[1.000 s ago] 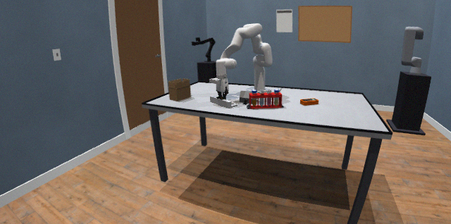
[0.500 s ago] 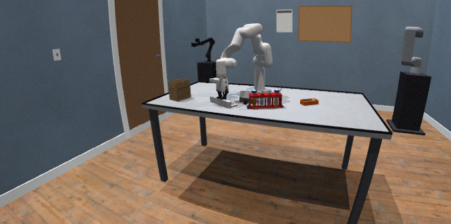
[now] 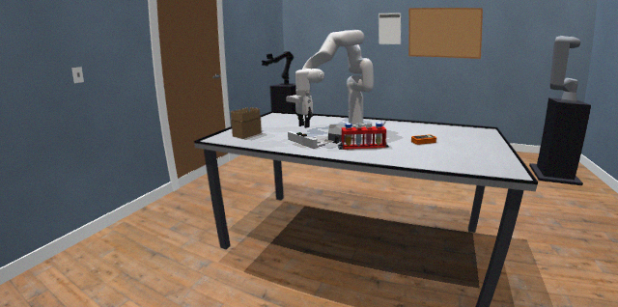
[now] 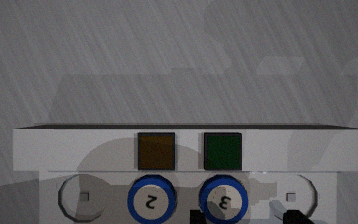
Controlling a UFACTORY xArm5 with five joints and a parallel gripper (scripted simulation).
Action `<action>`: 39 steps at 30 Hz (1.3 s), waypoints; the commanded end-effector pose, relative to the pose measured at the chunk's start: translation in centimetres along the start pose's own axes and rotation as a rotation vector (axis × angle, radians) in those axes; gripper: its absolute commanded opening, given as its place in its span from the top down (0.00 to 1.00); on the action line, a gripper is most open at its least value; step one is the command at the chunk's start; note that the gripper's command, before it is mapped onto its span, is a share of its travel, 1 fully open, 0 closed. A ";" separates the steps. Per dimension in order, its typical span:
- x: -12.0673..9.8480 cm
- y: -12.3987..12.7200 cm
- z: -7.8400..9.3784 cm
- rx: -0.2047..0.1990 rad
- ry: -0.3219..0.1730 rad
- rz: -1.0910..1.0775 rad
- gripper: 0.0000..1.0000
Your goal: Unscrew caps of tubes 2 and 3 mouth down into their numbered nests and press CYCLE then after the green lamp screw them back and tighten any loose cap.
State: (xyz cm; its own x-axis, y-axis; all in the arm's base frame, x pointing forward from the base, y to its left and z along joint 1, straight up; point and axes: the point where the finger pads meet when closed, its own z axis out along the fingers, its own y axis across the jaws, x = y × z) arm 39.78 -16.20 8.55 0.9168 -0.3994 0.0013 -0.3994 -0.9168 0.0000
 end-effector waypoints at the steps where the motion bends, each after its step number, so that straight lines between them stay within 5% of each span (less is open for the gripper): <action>1: 0.1 0.0 -2.4 0.000 0.003 0.000 0.54; 14: 0.1 0.0 -7.7 0.000 0.003 0.000 0.54; 18: 0.1 0.0 -7.7 0.000 0.003 0.000 0.54; 19: -0.6 -0.4 -7.5 0.000 0.003 0.083 1.00; 39: -8.8 -5.9 -5.1 0.001 0.000 1.071 1.00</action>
State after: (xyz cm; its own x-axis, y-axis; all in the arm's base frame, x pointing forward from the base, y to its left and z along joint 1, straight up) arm 35.07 -9.02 13.92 0.3152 -0.9490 -0.0111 -0.9488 -0.3153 0.0172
